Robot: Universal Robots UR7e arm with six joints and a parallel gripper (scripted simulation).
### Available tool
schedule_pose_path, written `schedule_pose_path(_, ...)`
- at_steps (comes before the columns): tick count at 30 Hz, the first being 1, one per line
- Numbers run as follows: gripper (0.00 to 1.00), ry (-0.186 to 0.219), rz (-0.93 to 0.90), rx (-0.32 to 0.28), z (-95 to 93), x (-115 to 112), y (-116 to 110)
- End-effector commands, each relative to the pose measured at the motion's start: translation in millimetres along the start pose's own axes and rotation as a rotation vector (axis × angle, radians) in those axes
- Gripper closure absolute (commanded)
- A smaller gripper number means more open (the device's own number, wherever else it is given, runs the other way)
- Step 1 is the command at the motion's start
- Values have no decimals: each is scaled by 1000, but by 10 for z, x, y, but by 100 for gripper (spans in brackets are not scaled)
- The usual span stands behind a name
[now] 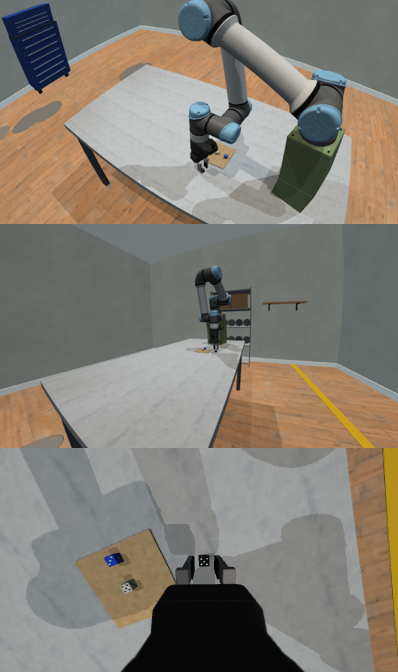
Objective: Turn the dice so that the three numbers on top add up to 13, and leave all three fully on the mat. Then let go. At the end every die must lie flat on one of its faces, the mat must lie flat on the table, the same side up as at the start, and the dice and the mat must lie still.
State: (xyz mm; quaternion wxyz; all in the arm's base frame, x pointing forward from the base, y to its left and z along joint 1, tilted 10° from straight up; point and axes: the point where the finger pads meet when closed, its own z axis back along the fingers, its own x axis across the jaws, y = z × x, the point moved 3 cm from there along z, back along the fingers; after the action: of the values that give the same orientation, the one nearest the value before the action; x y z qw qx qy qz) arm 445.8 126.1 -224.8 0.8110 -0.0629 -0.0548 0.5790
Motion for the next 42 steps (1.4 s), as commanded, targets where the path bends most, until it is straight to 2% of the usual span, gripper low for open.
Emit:
schedule_pose_path(1,36,-1,0,-1,4,2,-4)
schedule_pose_path(42,36,-1,0,-1,-42,2,-5)
